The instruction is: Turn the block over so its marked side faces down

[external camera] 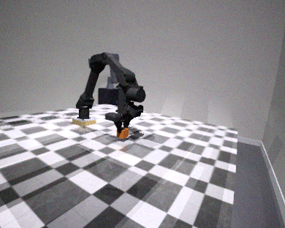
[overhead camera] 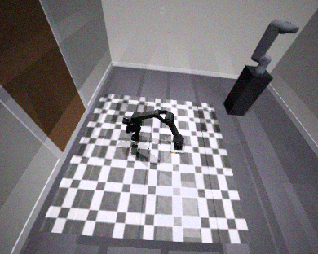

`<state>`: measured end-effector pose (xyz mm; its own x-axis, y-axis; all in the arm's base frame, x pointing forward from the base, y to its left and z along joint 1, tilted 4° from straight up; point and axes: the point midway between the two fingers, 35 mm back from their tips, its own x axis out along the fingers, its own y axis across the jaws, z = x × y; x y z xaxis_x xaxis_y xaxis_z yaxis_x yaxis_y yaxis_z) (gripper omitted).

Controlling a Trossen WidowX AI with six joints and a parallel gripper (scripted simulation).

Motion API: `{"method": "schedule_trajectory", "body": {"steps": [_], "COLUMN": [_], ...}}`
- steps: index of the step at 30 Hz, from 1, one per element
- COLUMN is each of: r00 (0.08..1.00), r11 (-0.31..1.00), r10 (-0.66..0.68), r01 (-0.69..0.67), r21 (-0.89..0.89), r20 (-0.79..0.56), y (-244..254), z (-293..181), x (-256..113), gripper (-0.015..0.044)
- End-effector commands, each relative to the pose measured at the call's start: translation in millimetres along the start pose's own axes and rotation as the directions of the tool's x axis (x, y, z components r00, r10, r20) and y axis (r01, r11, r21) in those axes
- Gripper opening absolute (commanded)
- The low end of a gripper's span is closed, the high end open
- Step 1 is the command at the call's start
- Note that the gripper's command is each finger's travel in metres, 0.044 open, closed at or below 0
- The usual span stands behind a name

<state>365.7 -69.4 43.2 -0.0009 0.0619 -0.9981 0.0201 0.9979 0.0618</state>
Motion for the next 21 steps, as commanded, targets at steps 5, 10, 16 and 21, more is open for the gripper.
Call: {"method": "schedule_trajectory", "body": {"steps": [5,10,16,21], "r00": [0.999,0.992,0.977,0.958], "r11": [1.0,1.0,1.0,1.0], "r10": [-0.002,-0.001,0.0,0.0], "r01": [0.002,0.0,-0.001,-0.001], "r21": [0.001,0.004,0.006,0.006], "r20": [0.047,0.123,0.214,0.287], "y": [-0.5,-1.1,-1.5,-1.7], "z": [2.1,3.4,4.0,3.5], "x": [-6.8,-3.7,-1.1,0.3], "gripper": [0.0,0.0,0.0,0.0]}}
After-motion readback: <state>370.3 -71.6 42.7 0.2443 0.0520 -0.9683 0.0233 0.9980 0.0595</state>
